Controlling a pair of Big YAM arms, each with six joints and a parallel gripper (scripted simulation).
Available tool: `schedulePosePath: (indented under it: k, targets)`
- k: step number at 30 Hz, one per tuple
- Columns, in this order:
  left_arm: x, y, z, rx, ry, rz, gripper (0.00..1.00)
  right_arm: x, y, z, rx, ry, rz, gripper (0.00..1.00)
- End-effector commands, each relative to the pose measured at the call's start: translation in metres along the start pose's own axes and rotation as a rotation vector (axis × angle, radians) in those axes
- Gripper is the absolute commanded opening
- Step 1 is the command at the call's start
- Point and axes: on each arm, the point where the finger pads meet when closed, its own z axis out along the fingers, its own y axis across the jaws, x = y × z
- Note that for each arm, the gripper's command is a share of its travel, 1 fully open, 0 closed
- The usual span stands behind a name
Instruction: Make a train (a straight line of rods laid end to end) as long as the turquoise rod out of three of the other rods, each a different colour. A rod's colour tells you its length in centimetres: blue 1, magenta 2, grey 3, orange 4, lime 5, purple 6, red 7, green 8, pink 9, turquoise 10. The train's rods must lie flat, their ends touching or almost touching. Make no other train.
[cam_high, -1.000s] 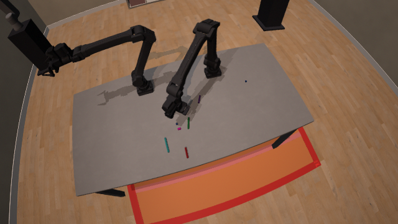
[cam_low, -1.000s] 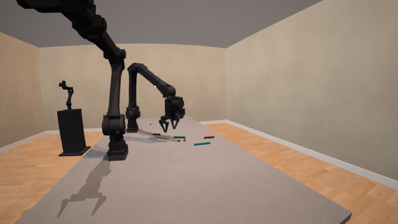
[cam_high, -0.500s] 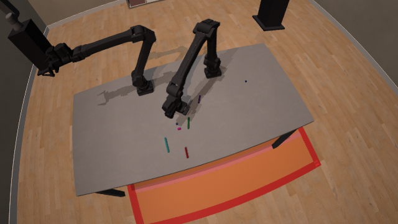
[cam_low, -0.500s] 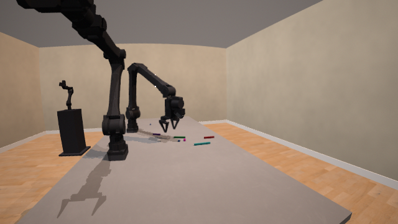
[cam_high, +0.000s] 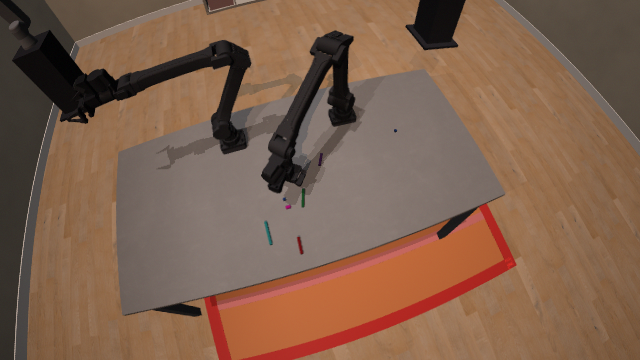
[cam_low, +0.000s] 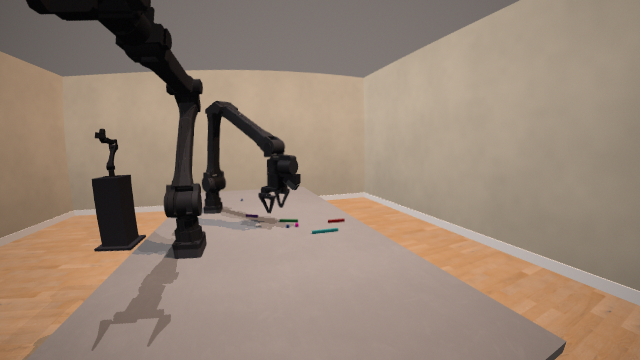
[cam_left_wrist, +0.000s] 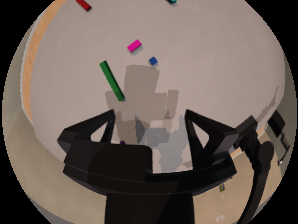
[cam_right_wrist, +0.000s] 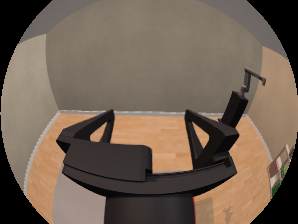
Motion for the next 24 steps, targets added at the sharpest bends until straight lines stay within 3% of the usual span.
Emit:
schedulePosePath:
  k: [1,21,24]
  targets:
    - [-0.033,0.003,-0.019,0.010,-0.045,-0.164,1.00,-0.006,-0.003,0.006,0.009,-0.025,0.017,1.00]
    - [-0.053,0.020,-0.019,0.020,-0.043,-0.666,1.00,-0.006,-0.003,0.006,0.009,-0.025,0.017,1.00]
    - [-0.054,0.021,-0.019,0.020,-0.043,-0.682,1.00,-0.006,-0.003,0.006,0.009,-0.025,0.017,1.00]
